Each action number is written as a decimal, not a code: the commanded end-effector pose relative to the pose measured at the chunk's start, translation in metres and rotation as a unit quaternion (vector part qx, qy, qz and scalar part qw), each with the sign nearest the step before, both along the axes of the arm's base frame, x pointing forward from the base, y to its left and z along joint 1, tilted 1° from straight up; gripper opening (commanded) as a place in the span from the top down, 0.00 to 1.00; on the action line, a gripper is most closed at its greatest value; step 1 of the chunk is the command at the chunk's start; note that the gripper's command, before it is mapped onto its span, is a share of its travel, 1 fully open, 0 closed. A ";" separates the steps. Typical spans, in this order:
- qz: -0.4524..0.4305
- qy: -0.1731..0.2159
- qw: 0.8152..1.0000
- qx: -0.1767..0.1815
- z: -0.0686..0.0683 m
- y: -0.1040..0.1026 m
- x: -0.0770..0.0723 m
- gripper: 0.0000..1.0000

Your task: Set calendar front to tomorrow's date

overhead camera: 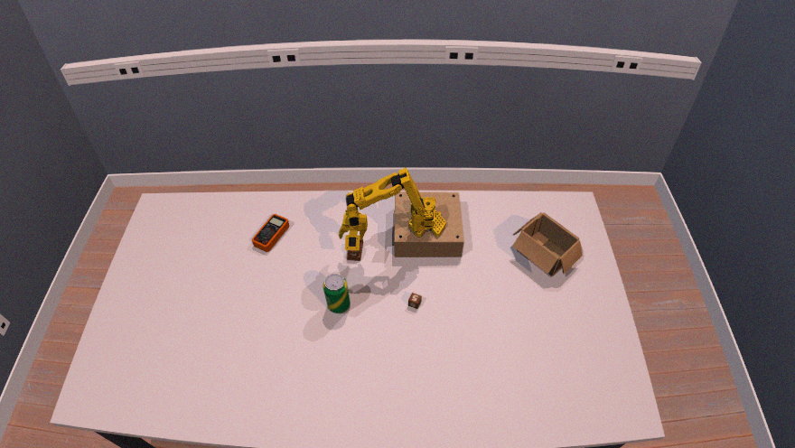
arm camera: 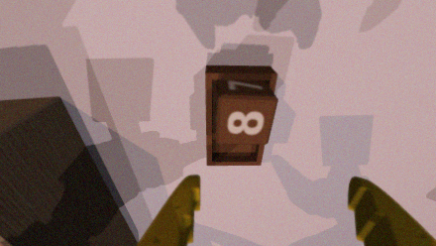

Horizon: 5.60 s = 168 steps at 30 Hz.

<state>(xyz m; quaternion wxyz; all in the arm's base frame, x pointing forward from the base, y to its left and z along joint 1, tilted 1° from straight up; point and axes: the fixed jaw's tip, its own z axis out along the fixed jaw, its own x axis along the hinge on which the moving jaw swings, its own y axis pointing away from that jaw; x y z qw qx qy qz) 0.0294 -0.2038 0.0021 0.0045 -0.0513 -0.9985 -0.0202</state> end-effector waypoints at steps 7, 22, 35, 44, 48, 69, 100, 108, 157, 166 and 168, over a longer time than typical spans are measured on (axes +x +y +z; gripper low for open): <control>-0.001 -0.006 0.999 -0.041 0.016 -0.010 0.000 0.64; 0.000 -0.029 0.976 -0.217 0.087 -0.033 0.003 0.65; 0.000 -0.034 0.966 -0.256 0.104 -0.035 0.003 0.65; -0.005 -0.042 0.966 -0.255 0.104 -0.034 0.011 0.65; -0.010 -0.054 0.966 -0.253 0.103 -0.033 0.022 0.65; -0.062 -0.150 0.964 -0.209 0.097 0.002 0.116 0.65; -0.158 -0.243 0.956 -0.036 0.088 0.153 0.229 0.65; -0.166 -0.243 0.955 -0.019 0.087 0.169 0.233 0.65; -0.167 0.004 0.986 -0.021 -0.022 0.179 0.191 0.65; -0.167 0.004 0.986 -0.021 -0.022 0.179 0.191 0.65; -0.167 0.004 0.986 -0.021 -0.022 0.179 0.191 0.65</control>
